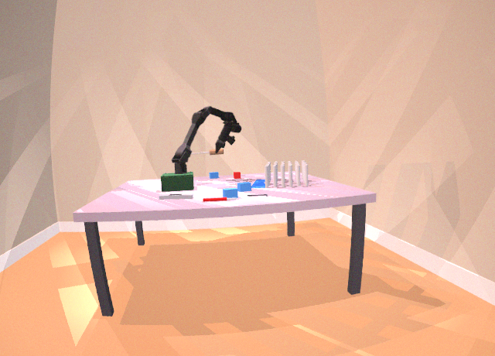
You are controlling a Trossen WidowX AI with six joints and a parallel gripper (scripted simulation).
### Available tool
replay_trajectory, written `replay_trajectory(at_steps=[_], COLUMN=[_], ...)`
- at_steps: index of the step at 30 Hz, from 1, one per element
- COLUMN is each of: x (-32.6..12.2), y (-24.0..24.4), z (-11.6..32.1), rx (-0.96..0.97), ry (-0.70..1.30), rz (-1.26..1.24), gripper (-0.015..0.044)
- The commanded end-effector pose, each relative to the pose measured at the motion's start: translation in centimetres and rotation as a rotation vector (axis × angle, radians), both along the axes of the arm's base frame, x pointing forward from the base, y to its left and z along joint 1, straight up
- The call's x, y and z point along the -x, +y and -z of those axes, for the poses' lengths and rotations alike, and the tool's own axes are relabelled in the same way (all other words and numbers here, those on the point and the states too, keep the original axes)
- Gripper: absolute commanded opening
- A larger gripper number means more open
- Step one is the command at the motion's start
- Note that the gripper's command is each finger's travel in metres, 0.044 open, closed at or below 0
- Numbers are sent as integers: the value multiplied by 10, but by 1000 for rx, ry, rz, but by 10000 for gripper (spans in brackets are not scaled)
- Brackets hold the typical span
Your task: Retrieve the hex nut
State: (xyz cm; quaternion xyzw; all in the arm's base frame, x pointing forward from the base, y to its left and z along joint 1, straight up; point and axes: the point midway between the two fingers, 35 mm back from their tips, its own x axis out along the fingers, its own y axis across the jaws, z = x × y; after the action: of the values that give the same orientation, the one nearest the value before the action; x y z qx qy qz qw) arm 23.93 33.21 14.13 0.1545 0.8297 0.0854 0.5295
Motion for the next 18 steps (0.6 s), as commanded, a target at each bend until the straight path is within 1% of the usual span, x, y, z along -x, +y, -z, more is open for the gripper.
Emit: replay_trajectory(at_steps=[1, 18], x=[1, -3], y=[2, 5], z=[-2, 15], rx=[-3, -4], ry=[15, 15], rz=[17, 17], gripper=[0, 0])
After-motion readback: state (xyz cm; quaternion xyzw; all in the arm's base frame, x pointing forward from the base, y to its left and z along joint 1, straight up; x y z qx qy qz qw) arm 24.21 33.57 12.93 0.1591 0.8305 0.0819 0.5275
